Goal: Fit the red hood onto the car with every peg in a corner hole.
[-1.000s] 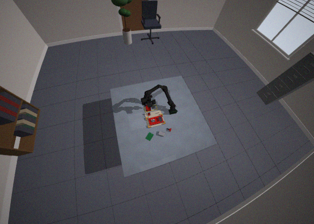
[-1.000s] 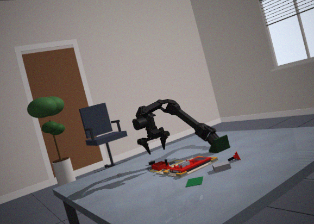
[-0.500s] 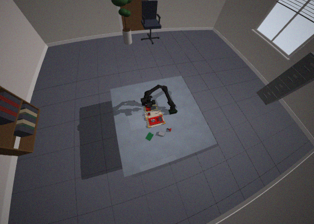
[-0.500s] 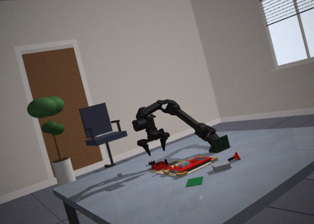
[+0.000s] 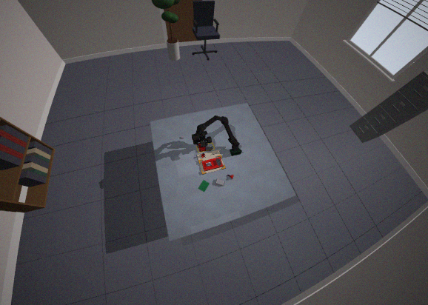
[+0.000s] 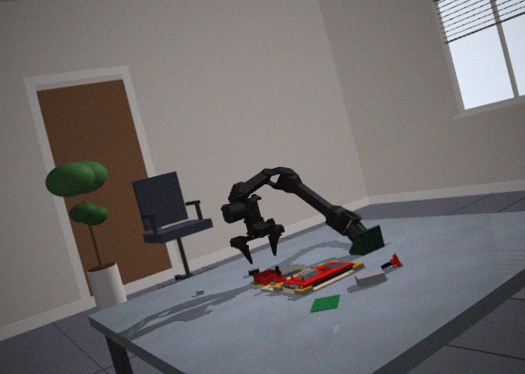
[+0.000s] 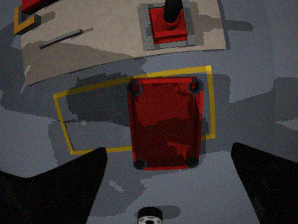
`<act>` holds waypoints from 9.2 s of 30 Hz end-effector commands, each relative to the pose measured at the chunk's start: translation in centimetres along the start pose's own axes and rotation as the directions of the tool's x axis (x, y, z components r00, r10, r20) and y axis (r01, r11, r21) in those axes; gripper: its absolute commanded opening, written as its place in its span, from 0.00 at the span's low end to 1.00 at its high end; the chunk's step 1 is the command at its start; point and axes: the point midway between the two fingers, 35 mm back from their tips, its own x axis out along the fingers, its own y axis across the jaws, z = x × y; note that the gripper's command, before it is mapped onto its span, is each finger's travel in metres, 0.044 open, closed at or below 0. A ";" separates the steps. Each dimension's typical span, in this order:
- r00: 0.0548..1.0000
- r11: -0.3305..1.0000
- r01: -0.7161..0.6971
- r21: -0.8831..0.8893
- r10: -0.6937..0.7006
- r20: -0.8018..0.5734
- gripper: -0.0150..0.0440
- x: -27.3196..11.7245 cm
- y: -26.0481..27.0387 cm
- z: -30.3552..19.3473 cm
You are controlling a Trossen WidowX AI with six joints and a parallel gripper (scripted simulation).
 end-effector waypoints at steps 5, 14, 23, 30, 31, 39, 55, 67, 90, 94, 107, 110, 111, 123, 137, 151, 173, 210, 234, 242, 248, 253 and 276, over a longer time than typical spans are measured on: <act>1.000 1.000 -0.005 -0.006 0.005 -0.004 1.00 0.8 0.1 -0.1; 1.000 1.000 -0.005 -0.006 0.005 -0.005 1.00 1.6 0.1 -0.1; 1.000 1.000 -0.005 -0.006 0.005 -0.005 1.00 2.4 0.1 -0.2; 1.000 1.000 -0.005 -0.006 0.005 -0.006 1.00 3.0 0.0 -0.2; 1.000 1.000 -0.005 -0.006 0.005 -0.006 1.00 3.1 0.0 -0.2; 1.000 1.000 -0.005 -0.005 0.005 -0.007 1.00 3.8 0.0 -0.3; 1.000 1.000 -0.005 -0.005 0.005 -0.007 1.00 4.4 0.0 -0.3; 1.000 1.000 -0.005 -0.005 0.005 -0.007 1.00 5.0 0.0 -0.3; 1.000 1.000 0.001 0.002 -0.001 -0.004 0.84 5.6 -0.1 -0.3; 1.000 1.000 0.001 0.002 -0.001 -0.004 0.80 5.6 -0.1 -0.3; 1.000 1.000 0.000 0.000 0.000 -0.004 0.35 4.6 -0.1 -0.3; 1.000 1.000 0.000 0.000 0.000 -0.003 0.25 3.7 -0.1 -0.2; 1.000 1.000 0.000 0.000 0.000 -0.003 0.25 3.4 -0.1 -0.2; 1.000 1.000 0.000 0.000 0.000 -0.002 0.25 -0.5 -0.1 -0.2; 1.000 0.998 0.003 -0.070 -0.003 -0.003 0.25 -2.4 -0.2 -0.2; 1.000 0.906 -0.001 -0.423 0.000 -0.002 0.25 -2.5 -0.5 -0.3; 1.000 0.530 -0.003 -0.848 0.005 0.000 0.25 -2.6 -1.0 -0.3; 1.000 -0.002 0.002 -1.000 0.008 0.002 0.25 1.3 -1.8 -0.4; 1.000 0.004 0.001 -1.000 0.011 0.001 0.74 5.1 -1.5 -0.5; 1.000 0.004 0.001 -1.000 0.011 0.001 1.00 4.9 -1.6 -0.5; 1.000 0.002 0.000 -1.000 0.008 0.000 1.00 0.2 -1.8 -0.3; 1.000 0.001 -0.005 -1.000 0.005 -0.005 1.00 -2.8 -1.6 -0.3; 0.949 0.792 0.310 -0.526 -0.286 0.129 1.00 0.0 -2.6 1.7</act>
